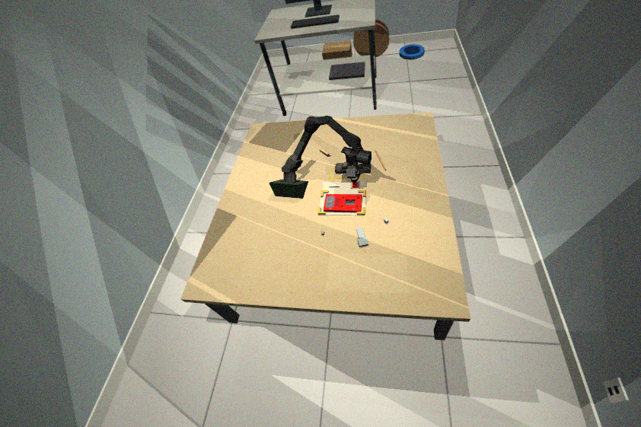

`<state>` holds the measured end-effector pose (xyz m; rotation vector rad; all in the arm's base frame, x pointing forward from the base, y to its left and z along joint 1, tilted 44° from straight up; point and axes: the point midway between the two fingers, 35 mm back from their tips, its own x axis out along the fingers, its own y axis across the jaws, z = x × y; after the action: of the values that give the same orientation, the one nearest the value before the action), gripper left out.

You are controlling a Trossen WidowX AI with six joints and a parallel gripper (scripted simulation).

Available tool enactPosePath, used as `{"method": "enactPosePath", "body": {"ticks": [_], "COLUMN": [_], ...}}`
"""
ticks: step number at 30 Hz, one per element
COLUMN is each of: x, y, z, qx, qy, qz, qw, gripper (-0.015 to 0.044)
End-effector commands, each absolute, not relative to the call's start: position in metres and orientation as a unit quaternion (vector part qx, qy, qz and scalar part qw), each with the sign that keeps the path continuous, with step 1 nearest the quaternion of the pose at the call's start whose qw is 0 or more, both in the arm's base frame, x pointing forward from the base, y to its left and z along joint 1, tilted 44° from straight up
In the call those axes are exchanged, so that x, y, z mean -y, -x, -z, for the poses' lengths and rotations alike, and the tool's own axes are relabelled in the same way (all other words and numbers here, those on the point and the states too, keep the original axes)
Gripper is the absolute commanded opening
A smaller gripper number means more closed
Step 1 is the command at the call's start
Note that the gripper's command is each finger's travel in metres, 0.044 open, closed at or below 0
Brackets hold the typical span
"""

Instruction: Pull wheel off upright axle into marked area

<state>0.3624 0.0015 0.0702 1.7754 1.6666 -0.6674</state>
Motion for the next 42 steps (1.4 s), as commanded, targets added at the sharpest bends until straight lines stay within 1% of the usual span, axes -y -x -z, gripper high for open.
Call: {"method": "enactPosePath", "body": {"ticks": [1,18,30,32,42], "x": [0.000,0.005,0.028,0.021,0.000], "y": [-0.363,-0.362,-0.357,-0.356,-0.340], "z": [-0.073,-0.078,-0.100,-0.096,-0.119], "qx": [-0.628,-0.628,-0.628,-0.628,-0.628], "qy": [-0.670,-0.670,-0.670,-0.671,-0.670], "qz": [0.251,0.251,0.251,0.253,0.253], "qw": [0.308,0.307,0.307,0.302,0.304], "gripper": [0.0000,0.0000,0.0000,0.0000,0.0000]}}
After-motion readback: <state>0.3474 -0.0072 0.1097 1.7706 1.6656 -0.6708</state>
